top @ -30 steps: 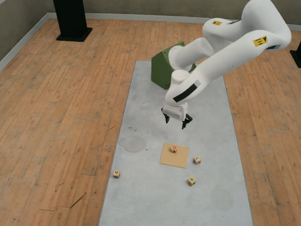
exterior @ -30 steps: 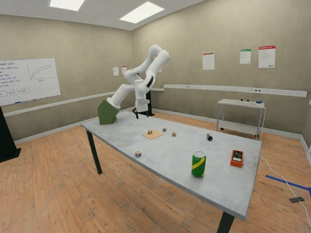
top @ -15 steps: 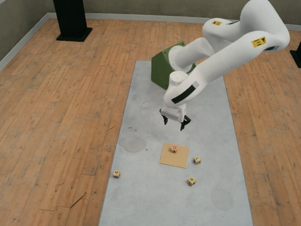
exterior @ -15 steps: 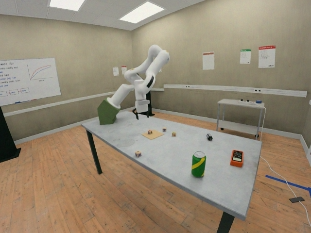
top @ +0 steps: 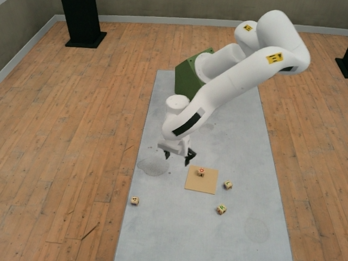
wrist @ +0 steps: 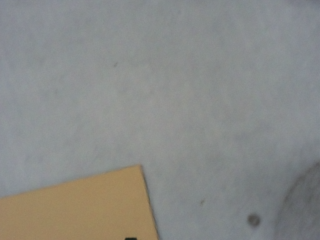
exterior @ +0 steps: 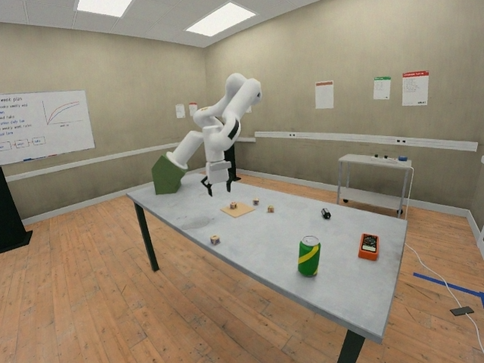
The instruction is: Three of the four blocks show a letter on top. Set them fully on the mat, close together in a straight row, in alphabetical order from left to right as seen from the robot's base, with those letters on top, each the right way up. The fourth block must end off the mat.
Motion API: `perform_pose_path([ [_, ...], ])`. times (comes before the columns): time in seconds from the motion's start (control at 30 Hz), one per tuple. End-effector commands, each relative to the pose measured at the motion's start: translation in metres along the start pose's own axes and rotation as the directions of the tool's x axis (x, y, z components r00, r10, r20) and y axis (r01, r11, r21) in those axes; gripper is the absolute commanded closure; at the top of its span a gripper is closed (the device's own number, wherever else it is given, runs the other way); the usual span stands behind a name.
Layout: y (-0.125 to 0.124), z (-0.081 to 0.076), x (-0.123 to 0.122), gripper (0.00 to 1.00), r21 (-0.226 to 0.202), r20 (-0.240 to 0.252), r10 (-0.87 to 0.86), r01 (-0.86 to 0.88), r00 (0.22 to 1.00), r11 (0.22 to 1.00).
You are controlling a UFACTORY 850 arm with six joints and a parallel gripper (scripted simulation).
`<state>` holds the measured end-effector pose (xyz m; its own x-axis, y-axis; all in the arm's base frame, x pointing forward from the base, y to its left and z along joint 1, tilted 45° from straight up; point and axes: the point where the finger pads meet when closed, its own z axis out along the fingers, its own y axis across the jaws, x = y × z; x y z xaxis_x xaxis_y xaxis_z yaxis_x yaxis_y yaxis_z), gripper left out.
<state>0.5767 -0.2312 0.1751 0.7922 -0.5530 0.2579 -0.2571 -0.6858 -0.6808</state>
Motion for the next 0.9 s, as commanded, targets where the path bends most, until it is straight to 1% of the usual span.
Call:
perform_pose_path([
  [0.0,0.028,0.003,0.043,0.00,0.004,0.010,0.000,0.000,1.000,1.000],
  [0.03,0.028,0.003,0.043,0.00,0.004,0.010,0.000,0.000,1.000,1.000],
  [0.07,0.044,0.003,0.061,0.00,0.002,0.012,0.001,-0.001,1.000,1.000],
  [0.13,0.046,0.003,0.063,0.00,0.002,0.012,0.001,-0.001,1.000,1.000],
  [0.17,0.062,0.003,0.079,0.00,-0.001,0.013,0.001,-0.001,1.000,1.000],
  [0.2,0.062,0.003,0.079,0.00,-0.001,0.013,0.001,-0.001,1.000,1.000],
  [0.23,0.078,0.002,0.093,0.00,-0.006,0.015,0.002,-0.002,1.000,1.000],
  [0.27,0.078,0.002,0.093,0.00,-0.006,0.015,0.002,-0.002,1.000,1.000],
  [0.3,0.093,0.002,0.104,0.00,-0.010,0.017,0.003,-0.003,1.000,1.000],
  [0.33,0.093,0.002,0.104,0.00,-0.010,0.017,0.003,-0.003,1.000,1.000],
  [0.37,0.105,0.001,0.112,0.00,-0.015,0.019,0.004,-0.004,1.000,1.000],
  [0.4,0.105,0.001,0.112,0.00,-0.015,0.019,0.004,-0.004,1.000,1.000],
  [0.43,0.115,0.001,0.119,0.00,-0.019,0.020,0.005,-0.005,1.000,1.000],
  [0.5,0.128,0.000,0.126,0.00,-0.025,0.022,0.007,-0.007,1.000,1.000],
  [0.63,0.132,0.000,0.128,0.00,-0.027,0.022,0.008,-0.007,1.000,1.000],
  [0.87,0.133,0.000,0.128,0.00,-0.027,0.022,0.008,-0.007,1.000,1.000],
])
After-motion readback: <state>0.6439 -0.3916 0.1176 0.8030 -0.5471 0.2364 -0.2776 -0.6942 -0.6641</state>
